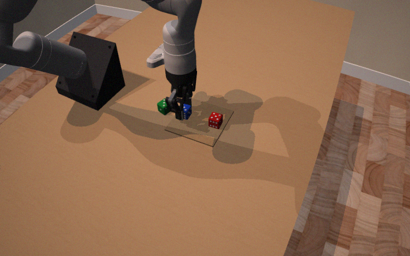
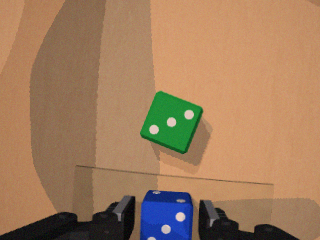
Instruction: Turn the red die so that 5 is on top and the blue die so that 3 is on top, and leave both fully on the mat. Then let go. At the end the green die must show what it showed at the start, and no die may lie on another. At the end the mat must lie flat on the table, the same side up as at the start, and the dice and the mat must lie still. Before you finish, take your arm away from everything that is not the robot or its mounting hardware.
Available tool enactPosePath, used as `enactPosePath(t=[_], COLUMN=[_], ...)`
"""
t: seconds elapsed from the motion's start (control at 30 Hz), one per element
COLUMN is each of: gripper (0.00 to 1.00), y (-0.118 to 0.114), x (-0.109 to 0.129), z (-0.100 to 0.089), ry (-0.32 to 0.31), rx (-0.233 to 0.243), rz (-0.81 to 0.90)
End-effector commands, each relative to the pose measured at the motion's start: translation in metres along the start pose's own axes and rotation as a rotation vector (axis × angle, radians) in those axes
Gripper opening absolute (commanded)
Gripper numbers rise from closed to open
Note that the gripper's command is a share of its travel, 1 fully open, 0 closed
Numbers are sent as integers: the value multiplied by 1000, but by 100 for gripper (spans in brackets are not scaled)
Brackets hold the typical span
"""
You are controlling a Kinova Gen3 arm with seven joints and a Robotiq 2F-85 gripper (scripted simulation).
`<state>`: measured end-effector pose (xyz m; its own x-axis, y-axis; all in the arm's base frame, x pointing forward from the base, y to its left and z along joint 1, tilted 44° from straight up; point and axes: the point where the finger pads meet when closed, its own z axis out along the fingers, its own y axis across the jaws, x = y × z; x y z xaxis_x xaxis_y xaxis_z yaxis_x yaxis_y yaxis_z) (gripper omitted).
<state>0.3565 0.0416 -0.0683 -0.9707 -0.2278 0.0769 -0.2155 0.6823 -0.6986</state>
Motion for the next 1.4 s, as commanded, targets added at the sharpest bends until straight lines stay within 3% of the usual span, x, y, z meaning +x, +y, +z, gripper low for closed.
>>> enactPosePath(t=[0.0, 0.13, 0.53, 0.83, 0.87, 1.37], gripper=[46, 46, 46, 46, 100, 100], y=[1, 1, 0, 0, 0, 0], x=[-3, -3, -2, -2, -2, -2], z=[-11, -20, -78, -86, -86, -86], ry=[-8, -8, -8, -8, -8, -8], rx=[-4, -4, -4, -4, -4, -4], rz=[2, 2, 2, 2, 2, 2])
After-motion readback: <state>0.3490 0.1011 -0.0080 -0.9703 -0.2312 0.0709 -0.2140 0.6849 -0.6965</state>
